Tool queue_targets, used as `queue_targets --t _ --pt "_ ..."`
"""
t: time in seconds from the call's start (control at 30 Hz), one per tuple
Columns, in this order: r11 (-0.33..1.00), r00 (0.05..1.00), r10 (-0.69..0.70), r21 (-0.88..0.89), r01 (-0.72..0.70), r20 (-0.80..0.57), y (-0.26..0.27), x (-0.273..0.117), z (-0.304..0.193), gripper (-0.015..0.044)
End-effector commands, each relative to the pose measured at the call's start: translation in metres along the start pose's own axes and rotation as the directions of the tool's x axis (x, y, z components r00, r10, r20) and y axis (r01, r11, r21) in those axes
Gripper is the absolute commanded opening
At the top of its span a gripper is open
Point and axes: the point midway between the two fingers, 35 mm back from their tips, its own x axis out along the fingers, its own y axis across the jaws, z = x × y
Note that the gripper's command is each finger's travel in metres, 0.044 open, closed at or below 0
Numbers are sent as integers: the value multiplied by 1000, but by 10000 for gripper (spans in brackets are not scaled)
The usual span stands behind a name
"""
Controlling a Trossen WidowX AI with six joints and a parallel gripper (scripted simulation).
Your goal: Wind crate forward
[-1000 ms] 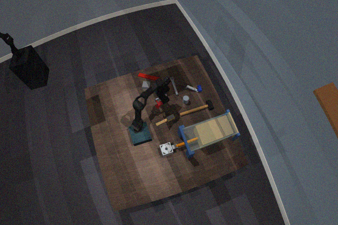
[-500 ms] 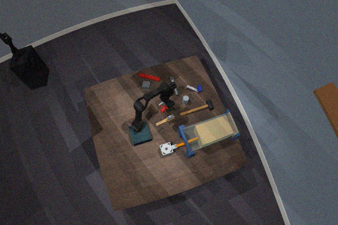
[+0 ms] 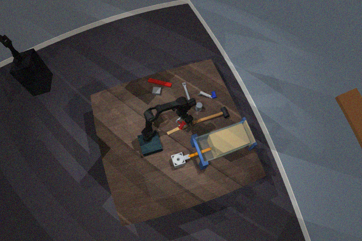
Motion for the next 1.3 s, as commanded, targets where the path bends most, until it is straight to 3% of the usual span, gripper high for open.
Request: queue_targets --t 0.0,1.27 --pt "999 1000 -3 -43 3 7 -19 -2 -8 0" --pt "865 1000 -14 -501 16 7 -164 -4 -138 0"
